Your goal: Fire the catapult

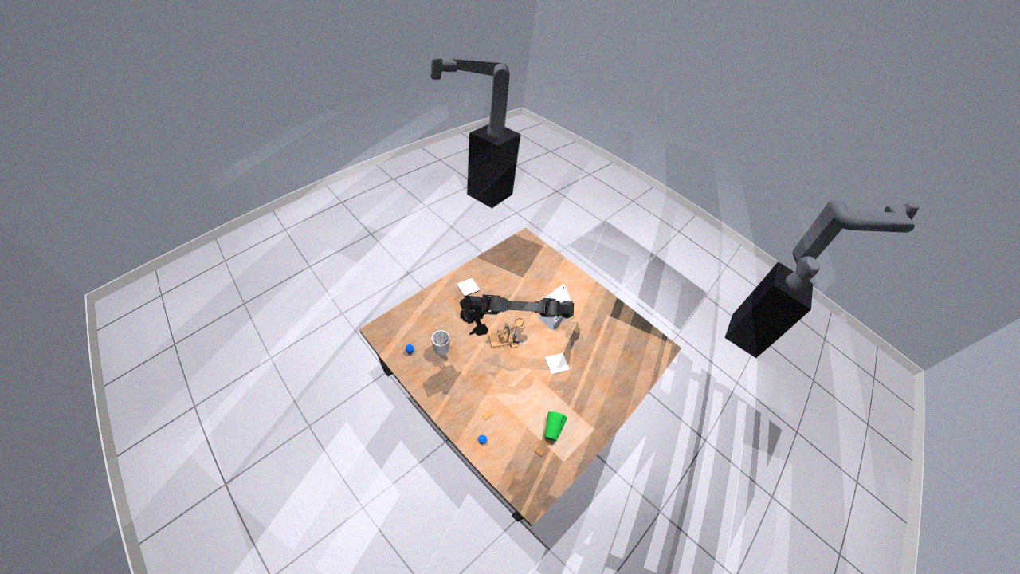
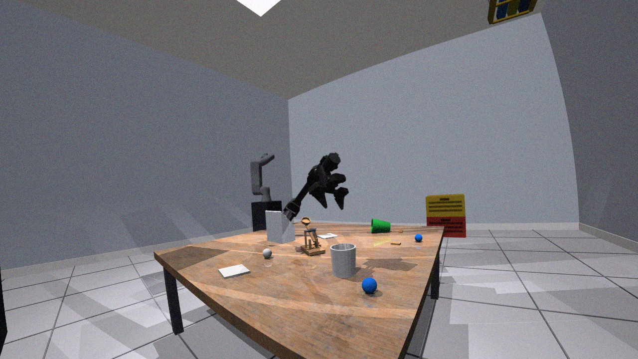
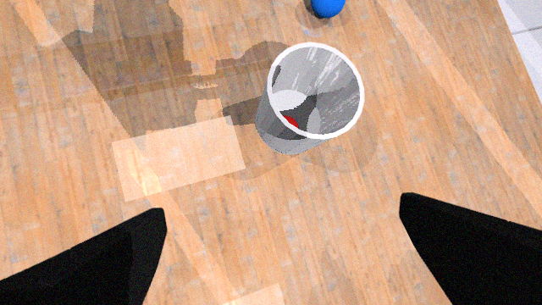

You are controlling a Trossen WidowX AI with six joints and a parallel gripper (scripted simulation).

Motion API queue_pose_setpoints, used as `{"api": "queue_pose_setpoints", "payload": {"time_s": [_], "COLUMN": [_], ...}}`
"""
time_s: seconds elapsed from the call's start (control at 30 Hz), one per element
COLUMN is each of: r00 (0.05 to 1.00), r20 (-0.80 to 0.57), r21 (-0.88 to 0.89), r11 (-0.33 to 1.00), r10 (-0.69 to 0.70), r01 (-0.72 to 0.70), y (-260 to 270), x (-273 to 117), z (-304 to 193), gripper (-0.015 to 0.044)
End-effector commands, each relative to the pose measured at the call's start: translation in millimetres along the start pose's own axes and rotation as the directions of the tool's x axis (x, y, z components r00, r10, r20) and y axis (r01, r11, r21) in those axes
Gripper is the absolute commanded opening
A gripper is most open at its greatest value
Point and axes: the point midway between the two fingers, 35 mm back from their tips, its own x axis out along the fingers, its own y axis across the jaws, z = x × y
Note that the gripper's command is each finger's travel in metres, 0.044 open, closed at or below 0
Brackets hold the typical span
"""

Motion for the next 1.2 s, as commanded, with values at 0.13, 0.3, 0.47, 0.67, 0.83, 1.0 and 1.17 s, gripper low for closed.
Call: {"api": "queue_pose_setpoints", "payload": {"time_s": [0.13,0.3,0.47,0.67,0.83,1.0,1.17], "r00": [0.988,0.984,0.984,0.984,0.985,0.985,0.985], "r20": [0.145,0.169,0.169,0.169,0.167,0.165,0.165], "r21": [0.176,0.204,0.204,0.204,0.212,0.209,0.209], "r11": [0.982,0.975,0.975,0.975,0.974,0.974,0.974], "r10": [0.049,0.057,0.057,0.057,0.050,0.052,0.052], "r01": [-0.074,-0.091,-0.091,-0.091,-0.085,-0.086,-0.086], "y": [-50,-59,-59,-59,-64,-63,-63], "x": [-16,-19,-19,-19,-20,-19,-19], "z": [28,32,32,32,29,29,29], "gripper": [0.0440,0.0440,0.0440,0.0440,0.0440,0.0440,0.0440]}}
